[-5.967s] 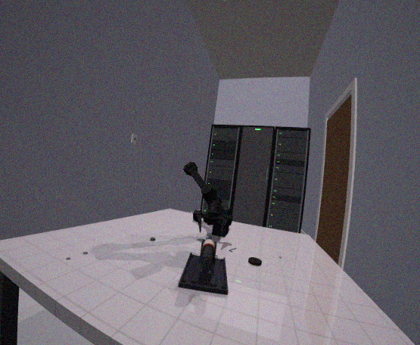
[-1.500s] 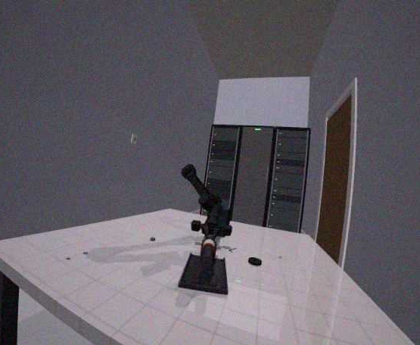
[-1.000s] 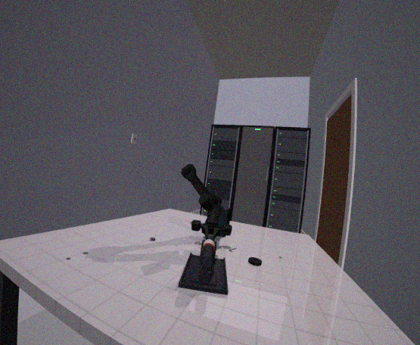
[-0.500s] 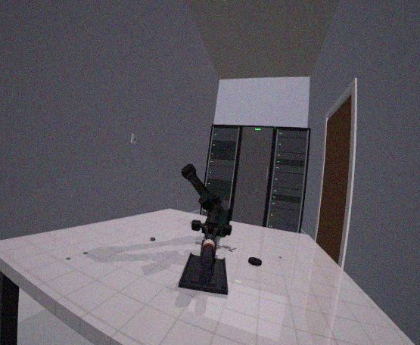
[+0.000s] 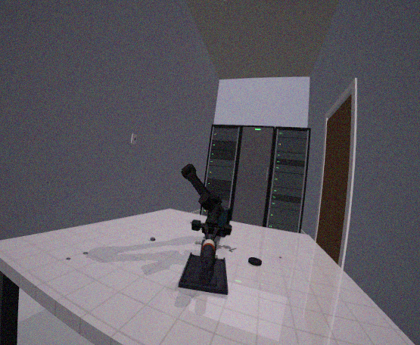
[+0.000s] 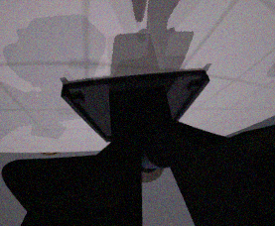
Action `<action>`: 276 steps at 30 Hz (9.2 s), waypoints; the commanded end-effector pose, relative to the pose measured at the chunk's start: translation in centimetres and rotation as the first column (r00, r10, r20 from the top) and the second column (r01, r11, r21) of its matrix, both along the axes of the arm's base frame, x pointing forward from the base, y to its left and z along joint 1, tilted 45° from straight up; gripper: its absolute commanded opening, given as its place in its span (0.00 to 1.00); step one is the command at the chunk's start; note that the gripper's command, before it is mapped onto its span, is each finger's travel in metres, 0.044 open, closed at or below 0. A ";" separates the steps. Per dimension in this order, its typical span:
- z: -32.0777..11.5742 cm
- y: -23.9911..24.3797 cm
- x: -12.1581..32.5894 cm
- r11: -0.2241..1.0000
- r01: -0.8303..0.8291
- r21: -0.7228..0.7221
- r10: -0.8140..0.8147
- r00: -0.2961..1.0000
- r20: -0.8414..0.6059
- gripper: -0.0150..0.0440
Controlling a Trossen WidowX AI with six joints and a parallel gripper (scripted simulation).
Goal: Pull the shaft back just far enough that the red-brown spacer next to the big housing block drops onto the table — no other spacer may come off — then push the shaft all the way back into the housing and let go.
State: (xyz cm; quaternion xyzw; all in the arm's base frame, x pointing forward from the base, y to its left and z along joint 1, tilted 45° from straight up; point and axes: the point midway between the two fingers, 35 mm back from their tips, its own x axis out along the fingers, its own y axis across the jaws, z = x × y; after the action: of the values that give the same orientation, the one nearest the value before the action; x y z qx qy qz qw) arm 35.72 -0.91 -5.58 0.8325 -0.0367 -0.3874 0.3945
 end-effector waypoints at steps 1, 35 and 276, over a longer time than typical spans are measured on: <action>0.0 0.0 -0.1 1.000 -0.003 -0.001 0.003 1.000 -0.002 0.25; 0.1 0.0 -0.5 1.000 -0.003 -0.001 0.003 1.000 -0.002 0.25; 0.5 -0.6 -3.2 1.000 -0.003 -0.002 0.003 1.000 -0.004 0.25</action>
State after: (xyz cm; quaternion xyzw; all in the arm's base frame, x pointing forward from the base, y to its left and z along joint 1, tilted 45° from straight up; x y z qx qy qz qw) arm 32.62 -1.51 -5.13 0.8318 -0.0366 -0.3886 0.3947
